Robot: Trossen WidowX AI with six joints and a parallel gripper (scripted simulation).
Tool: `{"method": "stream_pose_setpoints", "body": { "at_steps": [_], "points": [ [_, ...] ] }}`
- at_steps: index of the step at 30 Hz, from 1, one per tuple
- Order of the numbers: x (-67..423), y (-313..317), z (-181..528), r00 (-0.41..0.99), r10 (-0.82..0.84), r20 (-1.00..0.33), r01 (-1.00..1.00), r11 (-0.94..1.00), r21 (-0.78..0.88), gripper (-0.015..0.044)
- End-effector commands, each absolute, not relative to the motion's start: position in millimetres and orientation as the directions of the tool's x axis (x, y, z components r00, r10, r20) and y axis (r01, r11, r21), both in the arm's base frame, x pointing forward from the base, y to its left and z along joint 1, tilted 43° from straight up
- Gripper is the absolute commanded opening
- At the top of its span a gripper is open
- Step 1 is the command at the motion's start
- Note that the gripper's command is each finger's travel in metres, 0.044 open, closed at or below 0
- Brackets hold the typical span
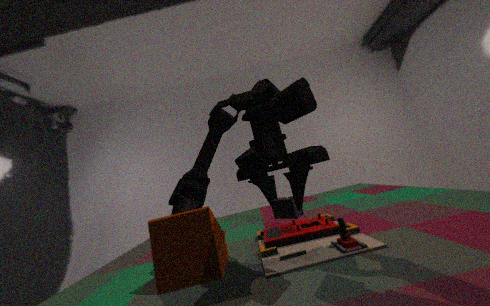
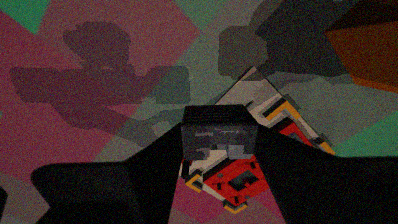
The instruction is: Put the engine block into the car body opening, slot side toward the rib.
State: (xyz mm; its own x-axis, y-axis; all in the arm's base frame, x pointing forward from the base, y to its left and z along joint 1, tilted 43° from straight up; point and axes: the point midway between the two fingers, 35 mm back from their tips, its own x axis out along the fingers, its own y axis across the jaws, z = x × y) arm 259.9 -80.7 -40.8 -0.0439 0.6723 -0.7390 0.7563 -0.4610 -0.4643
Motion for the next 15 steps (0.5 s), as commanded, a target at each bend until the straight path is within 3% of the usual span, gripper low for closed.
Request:
{"method": "stream_pose_setpoints", "body": {
  "at_steps": [1, 15],
  "points": [
    [260.5, -80.4, -40.3, -0.057, 0.661, -0.748, 0.754, -0.463, -0.466, 0.0000],
    [266.7, -72.3, -37.4, -0.265, 0.454, -0.851, 0.750, -0.457, -0.478, 0.0000]
  ]
}}
